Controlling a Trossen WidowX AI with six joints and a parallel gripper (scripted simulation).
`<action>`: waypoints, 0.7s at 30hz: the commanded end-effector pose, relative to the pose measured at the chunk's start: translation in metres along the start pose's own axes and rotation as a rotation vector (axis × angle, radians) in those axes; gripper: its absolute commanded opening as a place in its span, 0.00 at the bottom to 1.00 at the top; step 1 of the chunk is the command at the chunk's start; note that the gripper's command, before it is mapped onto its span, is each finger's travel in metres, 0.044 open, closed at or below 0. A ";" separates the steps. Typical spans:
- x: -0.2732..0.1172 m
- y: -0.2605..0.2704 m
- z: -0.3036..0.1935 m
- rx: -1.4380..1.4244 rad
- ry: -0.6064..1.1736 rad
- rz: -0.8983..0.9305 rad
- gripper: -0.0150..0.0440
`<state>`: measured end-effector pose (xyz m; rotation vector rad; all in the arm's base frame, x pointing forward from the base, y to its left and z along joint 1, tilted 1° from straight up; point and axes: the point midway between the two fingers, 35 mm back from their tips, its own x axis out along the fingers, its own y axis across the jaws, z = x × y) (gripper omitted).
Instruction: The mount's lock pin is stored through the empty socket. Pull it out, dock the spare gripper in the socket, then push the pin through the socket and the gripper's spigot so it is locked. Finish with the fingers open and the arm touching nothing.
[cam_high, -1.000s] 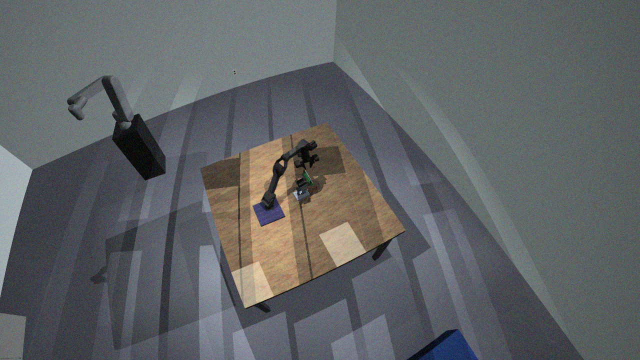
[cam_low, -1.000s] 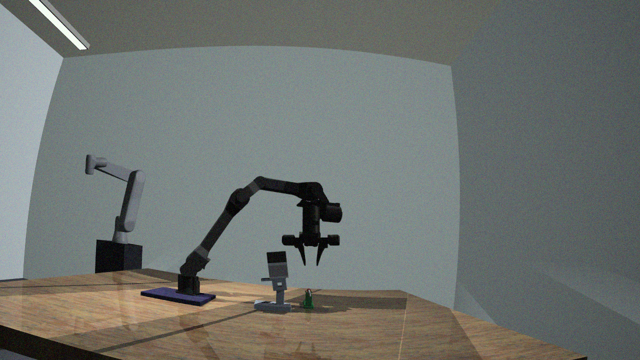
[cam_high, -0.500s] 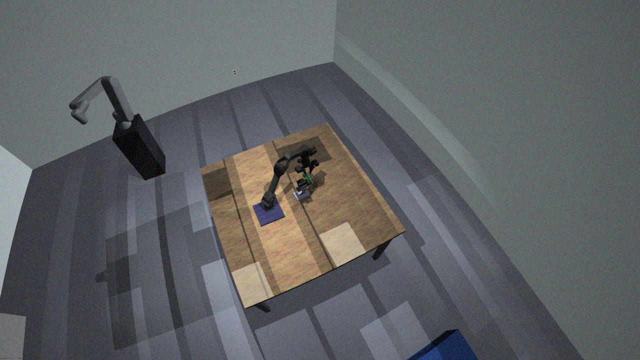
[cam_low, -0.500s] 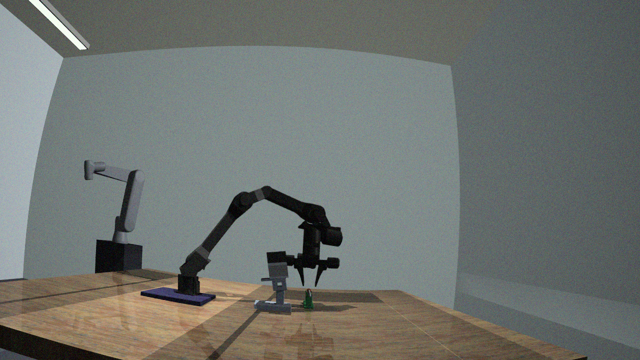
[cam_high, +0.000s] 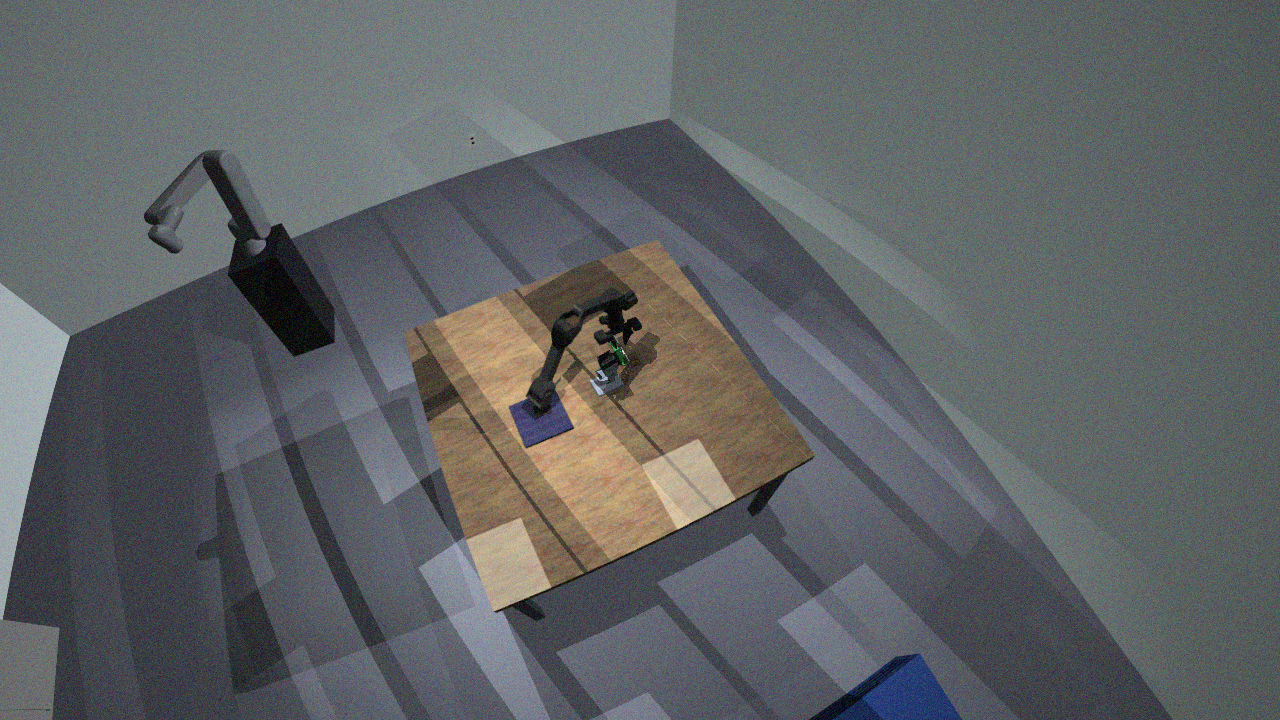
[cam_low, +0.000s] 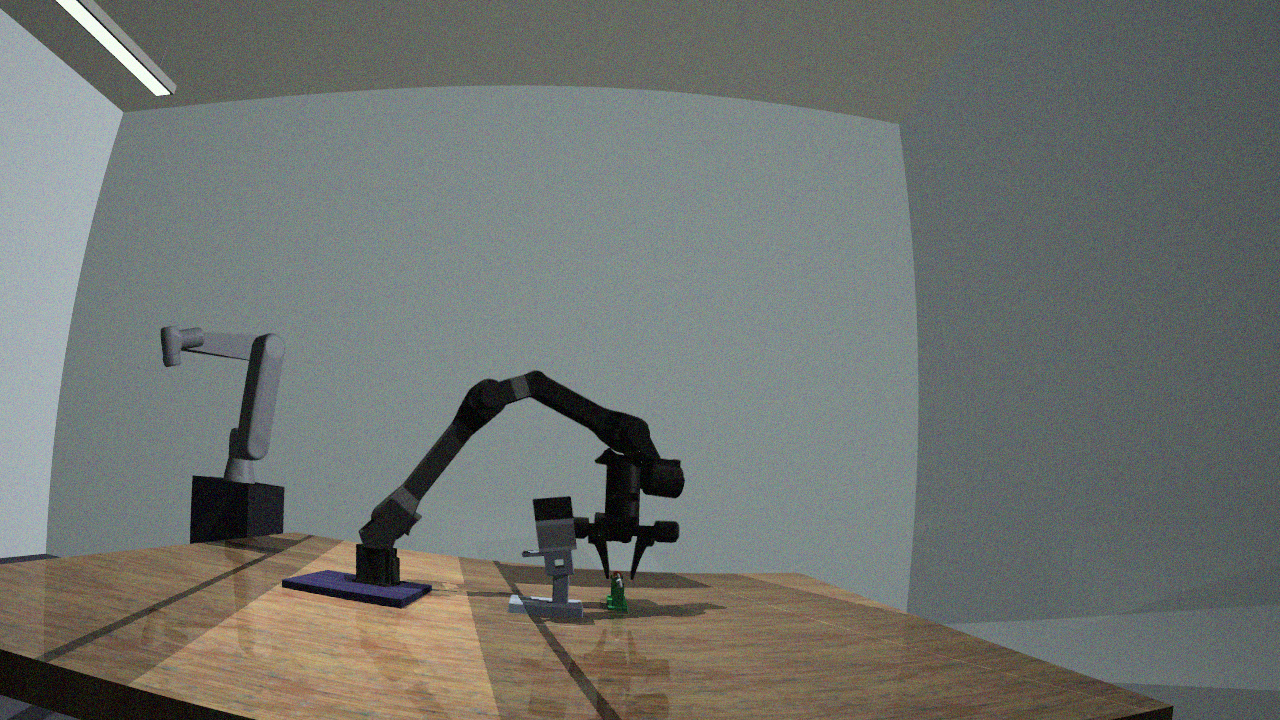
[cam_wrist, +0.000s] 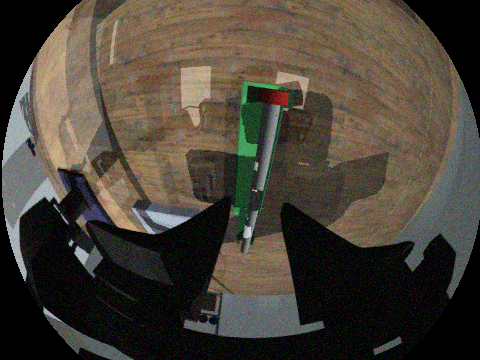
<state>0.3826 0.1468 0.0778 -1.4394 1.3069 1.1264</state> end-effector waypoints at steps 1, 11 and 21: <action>0.009 0.001 0.001 -0.007 0.008 0.004 0.56; 0.025 0.001 0.004 -0.007 0.008 0.004 0.56; 0.034 0.002 0.006 -0.008 0.009 0.005 0.56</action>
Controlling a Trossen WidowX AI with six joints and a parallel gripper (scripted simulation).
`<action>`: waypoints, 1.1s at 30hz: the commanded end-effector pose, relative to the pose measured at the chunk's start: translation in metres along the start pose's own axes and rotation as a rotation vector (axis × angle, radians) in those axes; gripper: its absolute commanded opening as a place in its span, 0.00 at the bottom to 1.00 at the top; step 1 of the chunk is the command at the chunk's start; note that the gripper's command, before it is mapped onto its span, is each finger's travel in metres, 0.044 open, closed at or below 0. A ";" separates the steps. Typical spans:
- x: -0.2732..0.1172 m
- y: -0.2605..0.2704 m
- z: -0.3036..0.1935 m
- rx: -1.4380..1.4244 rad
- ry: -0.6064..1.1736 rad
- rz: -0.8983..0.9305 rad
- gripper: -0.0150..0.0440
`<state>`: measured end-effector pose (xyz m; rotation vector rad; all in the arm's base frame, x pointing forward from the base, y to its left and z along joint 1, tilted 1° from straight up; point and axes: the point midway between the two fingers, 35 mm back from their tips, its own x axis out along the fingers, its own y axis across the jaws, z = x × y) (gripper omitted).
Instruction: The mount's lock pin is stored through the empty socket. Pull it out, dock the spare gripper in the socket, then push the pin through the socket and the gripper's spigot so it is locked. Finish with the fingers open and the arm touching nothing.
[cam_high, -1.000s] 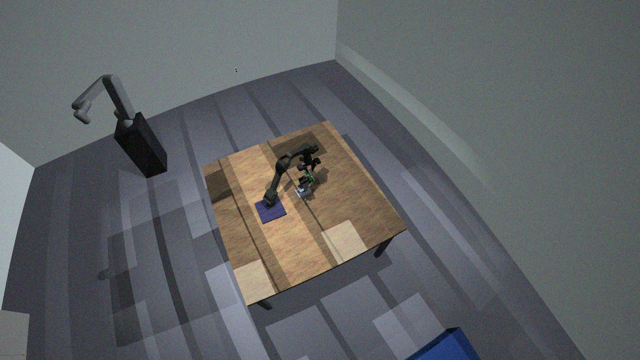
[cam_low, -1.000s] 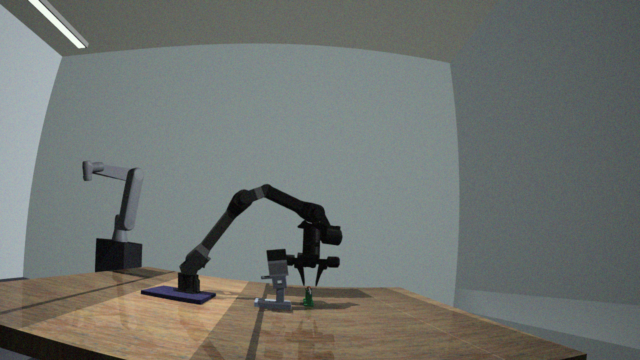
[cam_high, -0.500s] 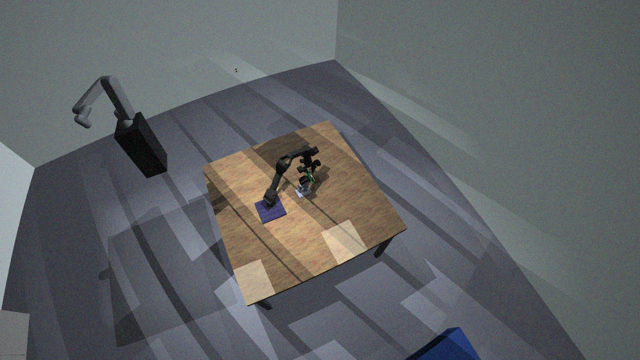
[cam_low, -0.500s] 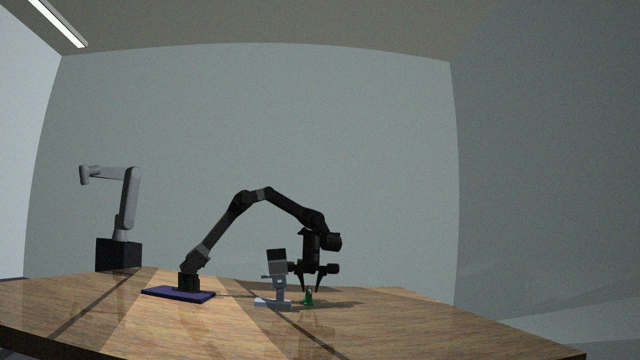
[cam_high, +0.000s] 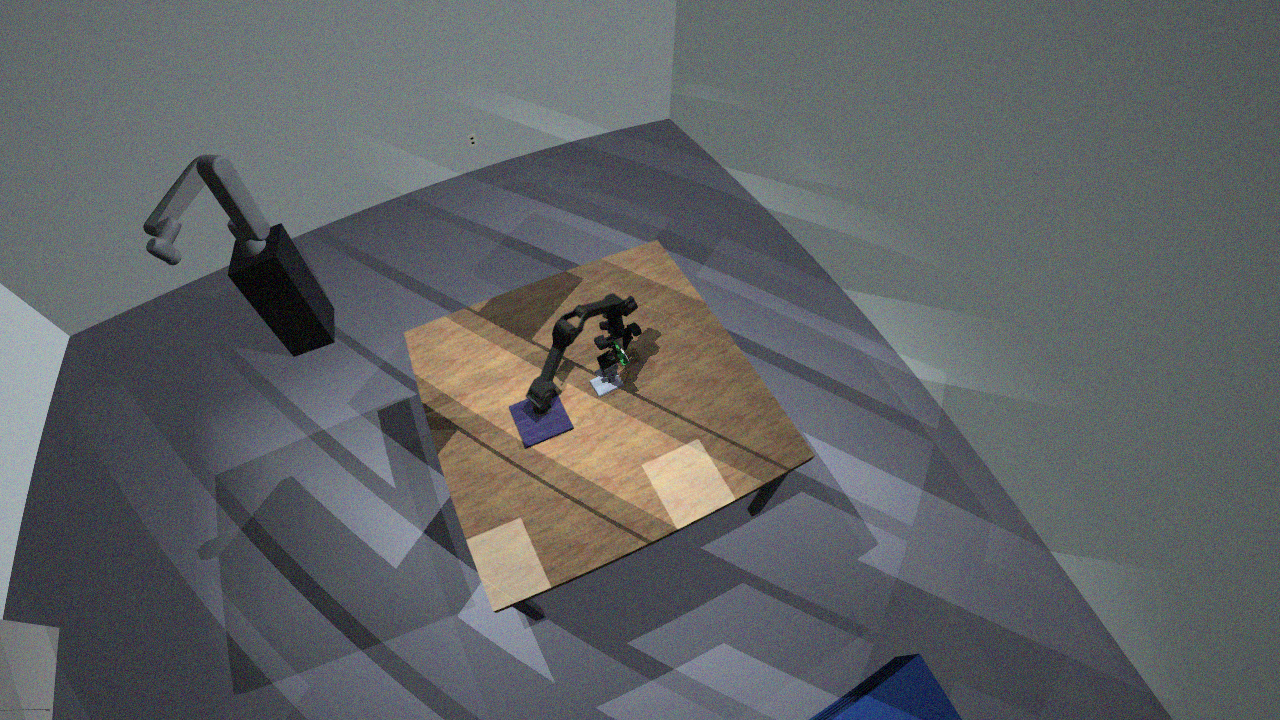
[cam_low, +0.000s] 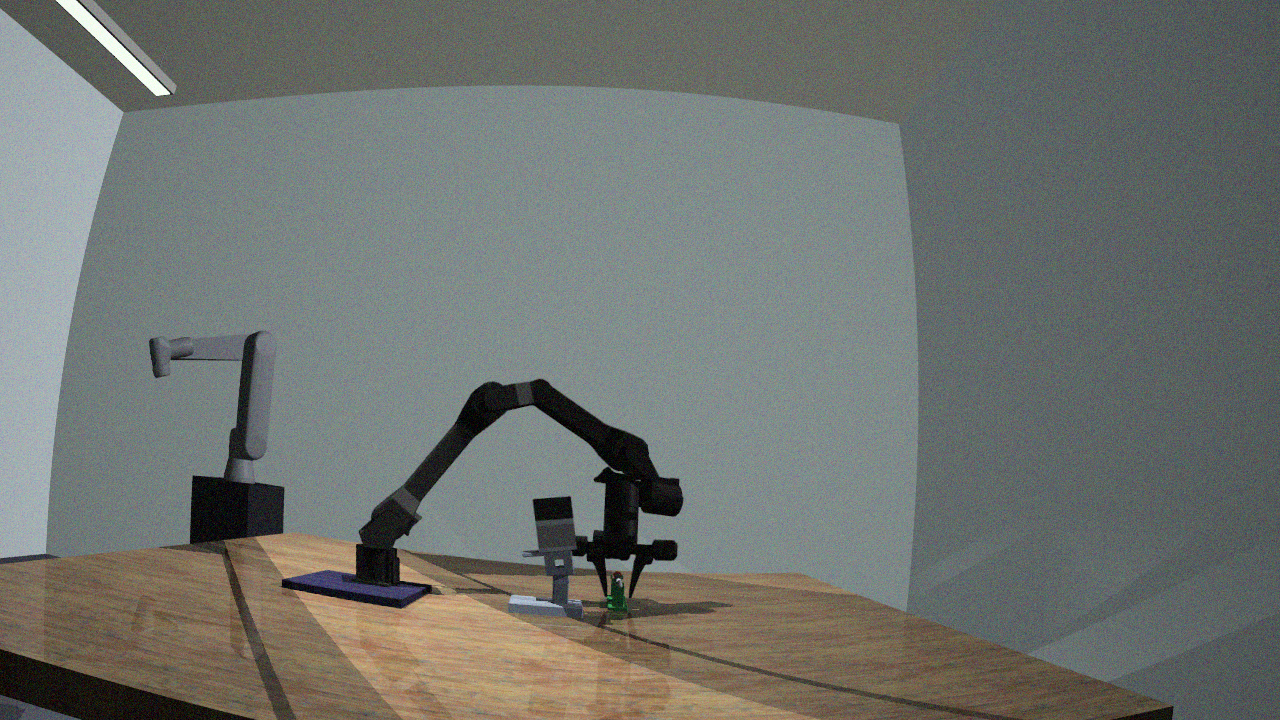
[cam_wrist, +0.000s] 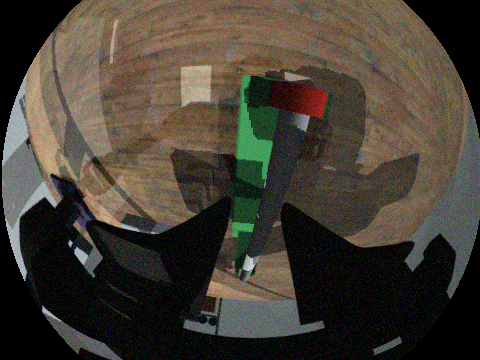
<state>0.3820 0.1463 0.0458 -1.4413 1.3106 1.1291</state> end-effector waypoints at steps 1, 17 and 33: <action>0.003 0.001 -0.001 -0.005 0.006 0.001 0.56; 0.003 0.001 -0.001 -0.005 0.006 0.001 0.25; -0.027 -0.001 -0.008 -0.005 0.006 0.001 0.25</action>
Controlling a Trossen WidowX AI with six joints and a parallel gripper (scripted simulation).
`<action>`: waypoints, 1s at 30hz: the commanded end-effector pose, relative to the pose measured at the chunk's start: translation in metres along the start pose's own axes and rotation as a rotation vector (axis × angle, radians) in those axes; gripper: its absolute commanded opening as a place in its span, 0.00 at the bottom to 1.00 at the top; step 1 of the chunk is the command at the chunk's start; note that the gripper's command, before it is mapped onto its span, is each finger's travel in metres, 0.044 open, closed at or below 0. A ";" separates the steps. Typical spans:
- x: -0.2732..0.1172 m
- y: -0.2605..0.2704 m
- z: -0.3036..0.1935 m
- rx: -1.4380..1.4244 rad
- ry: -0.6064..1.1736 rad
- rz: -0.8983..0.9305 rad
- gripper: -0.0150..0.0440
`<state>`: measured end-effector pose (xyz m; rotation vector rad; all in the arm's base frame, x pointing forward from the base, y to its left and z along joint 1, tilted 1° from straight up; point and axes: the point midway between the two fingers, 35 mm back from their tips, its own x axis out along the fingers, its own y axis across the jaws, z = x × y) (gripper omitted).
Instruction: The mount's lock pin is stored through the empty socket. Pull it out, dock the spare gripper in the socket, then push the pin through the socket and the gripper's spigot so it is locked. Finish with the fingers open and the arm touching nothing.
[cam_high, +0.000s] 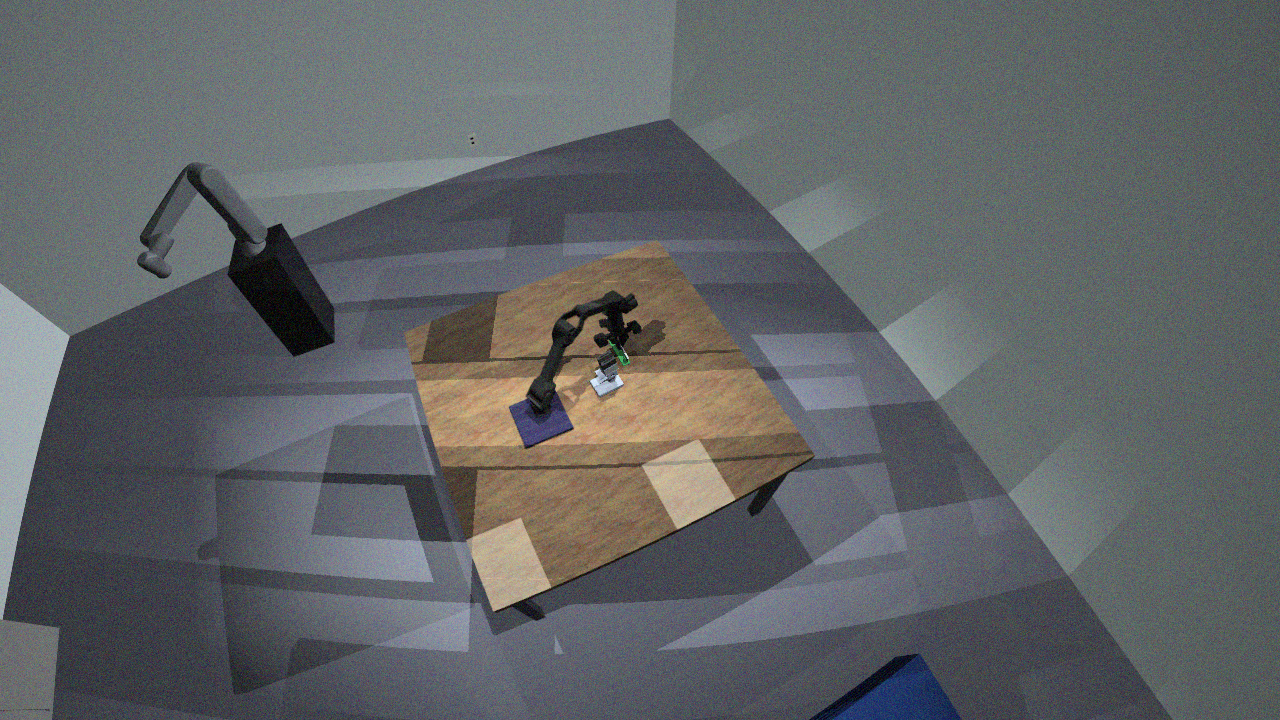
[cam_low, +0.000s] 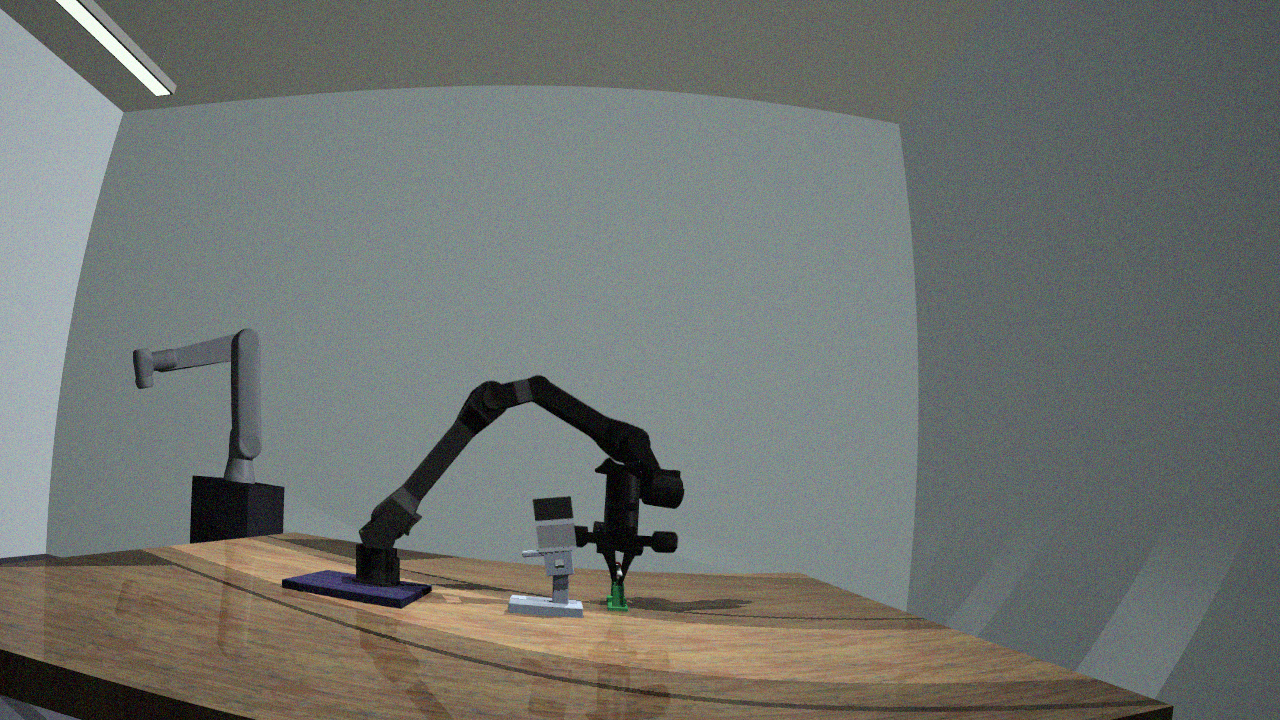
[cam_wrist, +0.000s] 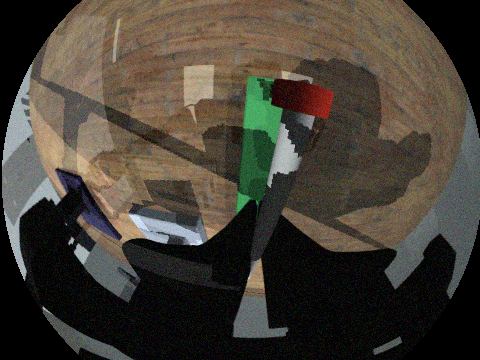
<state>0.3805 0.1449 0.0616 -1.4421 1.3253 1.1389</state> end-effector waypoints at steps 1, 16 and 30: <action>-0.014 -0.002 -0.004 0.000 0.000 -0.013 0.25; -0.049 0.000 -0.014 0.000 0.000 -0.013 0.25; -0.044 0.002 -0.012 -0.039 -0.005 -0.015 0.25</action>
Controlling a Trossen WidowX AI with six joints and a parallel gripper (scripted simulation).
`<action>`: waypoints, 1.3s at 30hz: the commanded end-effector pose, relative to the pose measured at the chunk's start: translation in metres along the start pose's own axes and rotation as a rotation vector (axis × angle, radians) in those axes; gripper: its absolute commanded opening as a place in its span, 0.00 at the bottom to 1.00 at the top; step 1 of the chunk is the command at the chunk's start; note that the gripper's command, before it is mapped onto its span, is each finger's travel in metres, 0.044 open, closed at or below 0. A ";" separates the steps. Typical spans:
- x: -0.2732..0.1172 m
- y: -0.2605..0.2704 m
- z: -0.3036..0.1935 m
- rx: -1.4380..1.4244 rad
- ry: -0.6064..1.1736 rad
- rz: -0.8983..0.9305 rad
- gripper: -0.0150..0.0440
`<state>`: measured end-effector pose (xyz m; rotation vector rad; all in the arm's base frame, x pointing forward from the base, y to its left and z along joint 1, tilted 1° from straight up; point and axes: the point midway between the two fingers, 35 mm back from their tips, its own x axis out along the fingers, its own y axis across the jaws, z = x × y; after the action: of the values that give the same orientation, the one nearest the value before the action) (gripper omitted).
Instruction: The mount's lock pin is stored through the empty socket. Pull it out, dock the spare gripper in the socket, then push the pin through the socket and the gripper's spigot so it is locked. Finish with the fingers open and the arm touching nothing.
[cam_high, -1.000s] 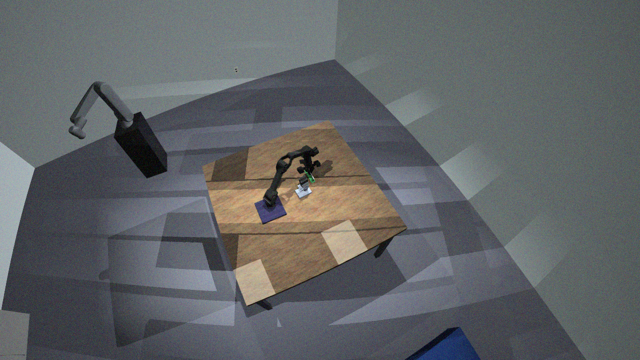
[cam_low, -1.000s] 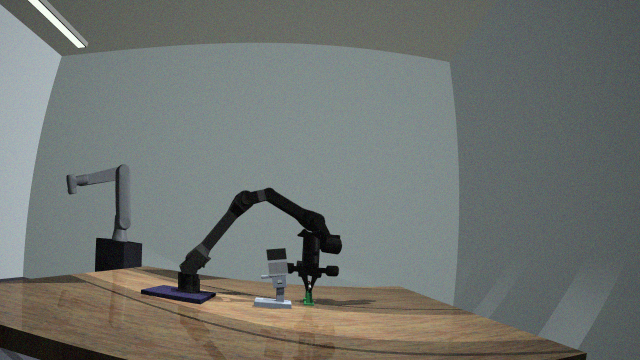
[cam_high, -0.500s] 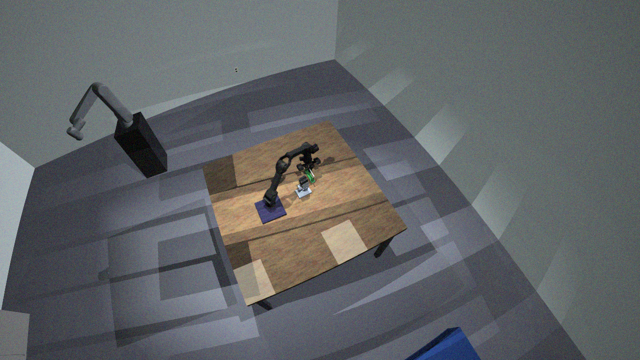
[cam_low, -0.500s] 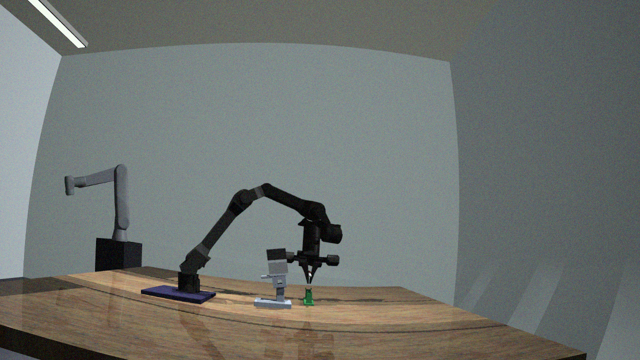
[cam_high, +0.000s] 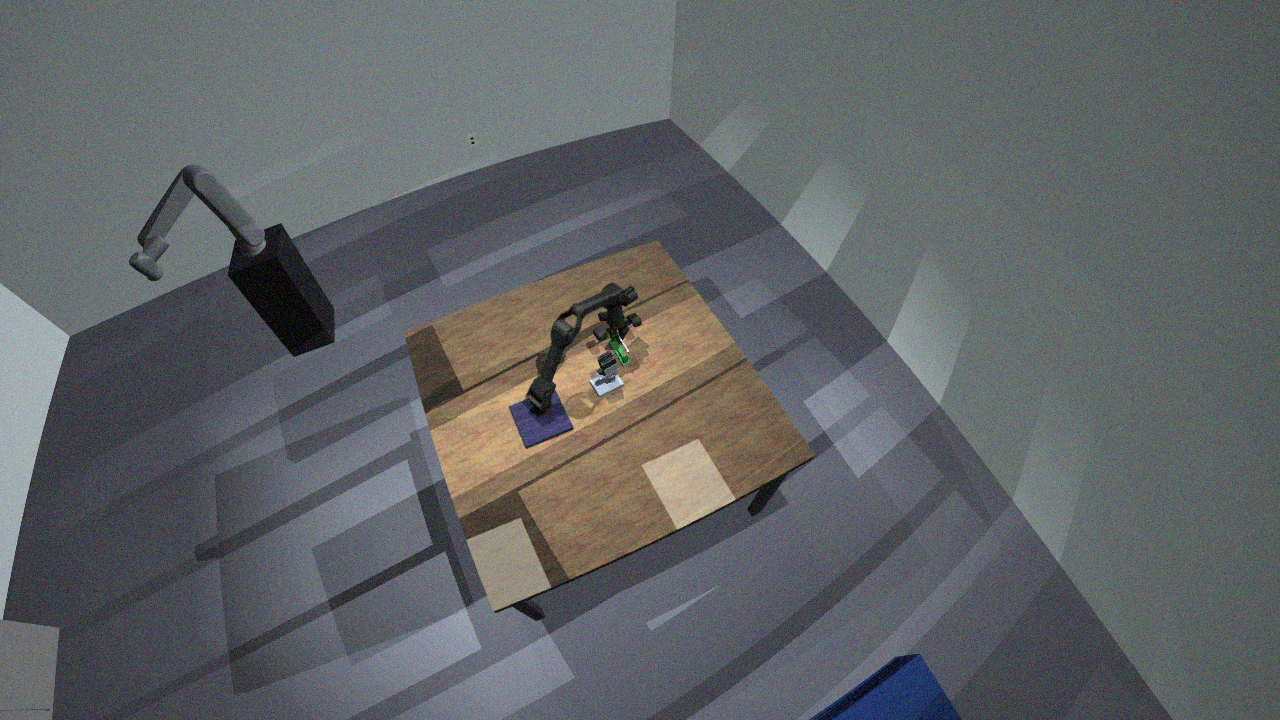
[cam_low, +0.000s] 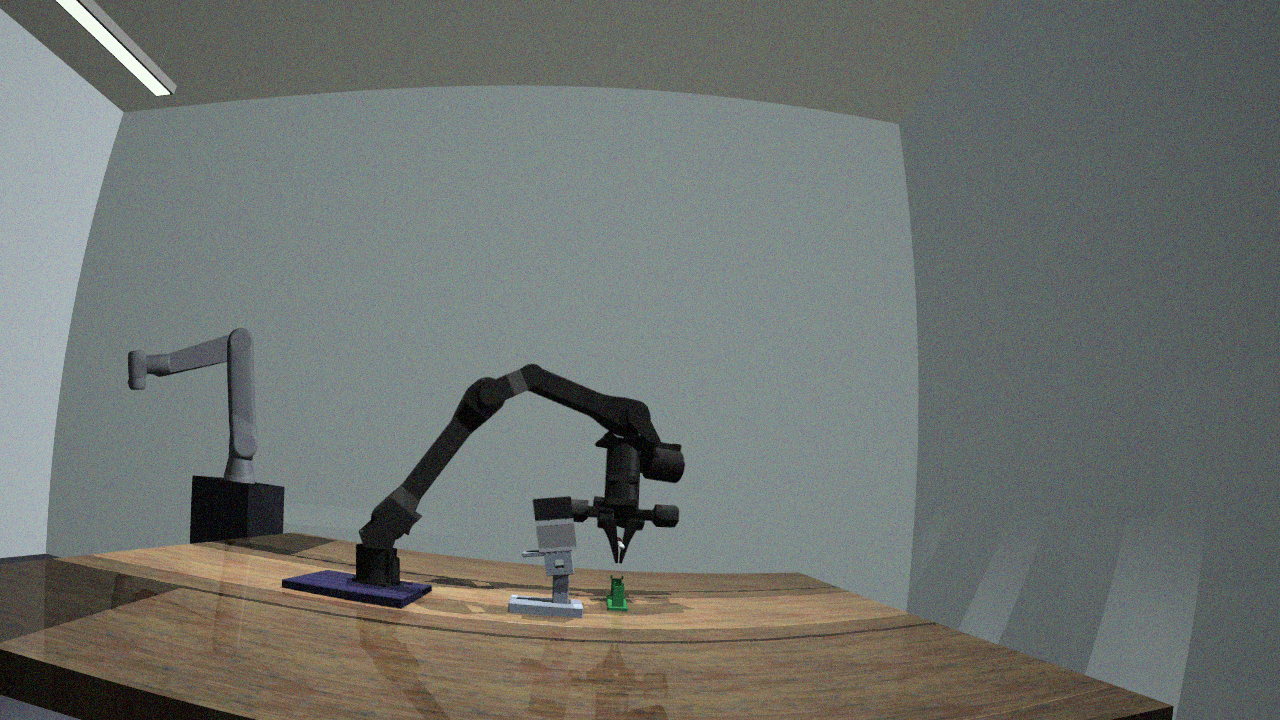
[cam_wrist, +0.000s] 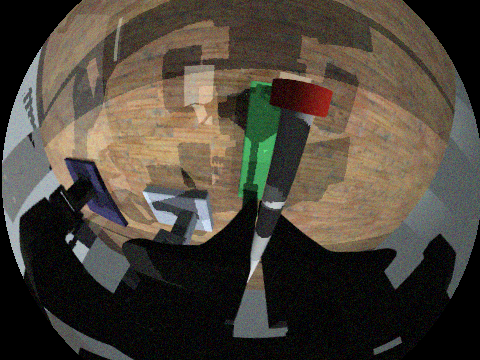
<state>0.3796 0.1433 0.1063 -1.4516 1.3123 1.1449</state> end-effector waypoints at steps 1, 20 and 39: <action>0.000 0.000 0.000 0.000 0.000 0.000 0.27; -0.016 0.050 0.002 -0.023 -0.003 -0.002 0.25; -0.021 0.099 0.000 -0.045 -0.005 -0.004 0.25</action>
<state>0.2867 0.1394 0.1244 -1.4886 1.2938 1.1829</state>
